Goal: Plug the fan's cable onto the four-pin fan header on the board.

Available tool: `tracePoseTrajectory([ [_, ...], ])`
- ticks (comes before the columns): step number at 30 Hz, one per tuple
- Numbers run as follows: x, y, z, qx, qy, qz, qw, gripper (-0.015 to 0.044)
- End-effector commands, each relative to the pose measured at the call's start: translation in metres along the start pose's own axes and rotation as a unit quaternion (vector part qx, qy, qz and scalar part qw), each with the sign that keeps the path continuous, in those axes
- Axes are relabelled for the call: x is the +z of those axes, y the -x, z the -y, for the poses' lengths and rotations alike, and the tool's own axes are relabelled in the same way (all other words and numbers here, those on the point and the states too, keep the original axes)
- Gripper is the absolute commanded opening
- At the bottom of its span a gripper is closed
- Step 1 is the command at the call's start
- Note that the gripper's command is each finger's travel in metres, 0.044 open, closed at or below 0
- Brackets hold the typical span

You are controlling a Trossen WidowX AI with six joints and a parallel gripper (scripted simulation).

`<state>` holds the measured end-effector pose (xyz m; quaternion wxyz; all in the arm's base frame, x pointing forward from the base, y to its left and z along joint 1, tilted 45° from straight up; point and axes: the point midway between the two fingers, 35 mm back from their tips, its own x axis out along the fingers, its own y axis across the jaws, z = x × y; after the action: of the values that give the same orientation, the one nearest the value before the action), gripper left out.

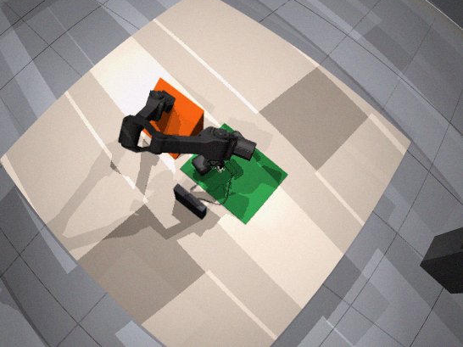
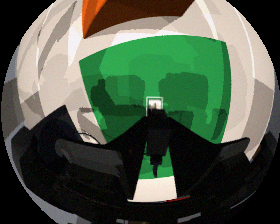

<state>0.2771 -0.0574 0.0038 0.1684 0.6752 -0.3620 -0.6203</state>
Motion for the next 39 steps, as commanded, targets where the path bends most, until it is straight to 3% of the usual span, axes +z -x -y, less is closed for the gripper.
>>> tracePoseTrajectory([
  [1, 0.0009, -0.0046, 0.0, 0.002, 0.003, -0.002, 1.0, 0.0],
  [39, 0.0003, -0.008, -0.0002, 0.002, 0.005, -0.002, 1.0, 0.0],
])
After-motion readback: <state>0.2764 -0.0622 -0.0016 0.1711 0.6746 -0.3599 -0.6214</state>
